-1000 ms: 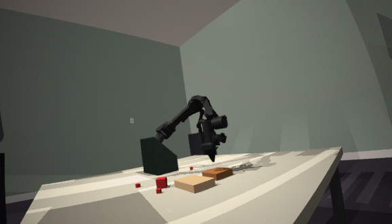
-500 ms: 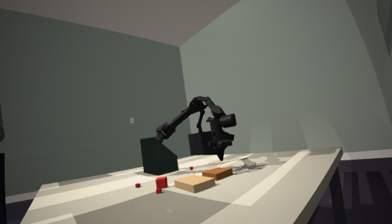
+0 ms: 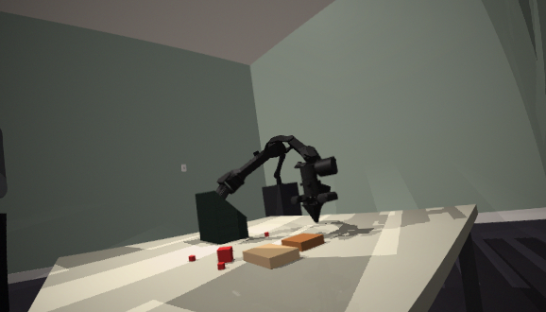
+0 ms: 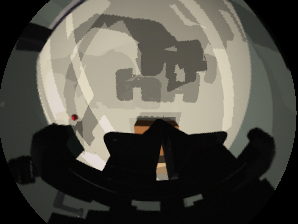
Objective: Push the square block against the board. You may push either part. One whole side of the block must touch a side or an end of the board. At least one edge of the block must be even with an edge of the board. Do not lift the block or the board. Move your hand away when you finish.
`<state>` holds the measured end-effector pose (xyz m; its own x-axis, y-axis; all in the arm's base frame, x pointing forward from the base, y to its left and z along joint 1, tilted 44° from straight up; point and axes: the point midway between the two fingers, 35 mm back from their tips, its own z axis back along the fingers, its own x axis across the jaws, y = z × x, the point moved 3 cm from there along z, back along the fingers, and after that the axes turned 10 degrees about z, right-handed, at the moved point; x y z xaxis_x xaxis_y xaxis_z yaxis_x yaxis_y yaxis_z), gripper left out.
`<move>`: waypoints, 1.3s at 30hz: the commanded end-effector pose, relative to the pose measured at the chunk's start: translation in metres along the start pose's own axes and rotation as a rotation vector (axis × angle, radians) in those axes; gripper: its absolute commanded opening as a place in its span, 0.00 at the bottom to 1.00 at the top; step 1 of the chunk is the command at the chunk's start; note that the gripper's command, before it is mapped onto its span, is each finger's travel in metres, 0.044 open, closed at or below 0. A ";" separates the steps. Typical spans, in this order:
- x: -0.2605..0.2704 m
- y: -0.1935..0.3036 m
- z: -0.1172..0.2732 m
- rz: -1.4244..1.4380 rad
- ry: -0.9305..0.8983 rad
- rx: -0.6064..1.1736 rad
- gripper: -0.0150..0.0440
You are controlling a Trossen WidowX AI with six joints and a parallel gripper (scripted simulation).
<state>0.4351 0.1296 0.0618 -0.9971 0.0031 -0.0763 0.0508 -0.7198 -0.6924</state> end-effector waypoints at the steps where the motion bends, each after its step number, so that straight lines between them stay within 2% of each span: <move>1: -0.002 0.000 -0.012 0.018 -0.002 0.004 0.25; 3: -0.002 0.000 -0.043 0.018 -0.002 0.002 0.25; 5: -0.001 0.000 -0.055 0.018 -0.002 0.001 0.25; 39: 0.004 0.037 -0.055 0.017 -0.003 0.004 0.25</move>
<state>0.4384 0.1448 0.0024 -0.9956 -0.0091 -0.0928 0.0707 -0.7219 -0.6883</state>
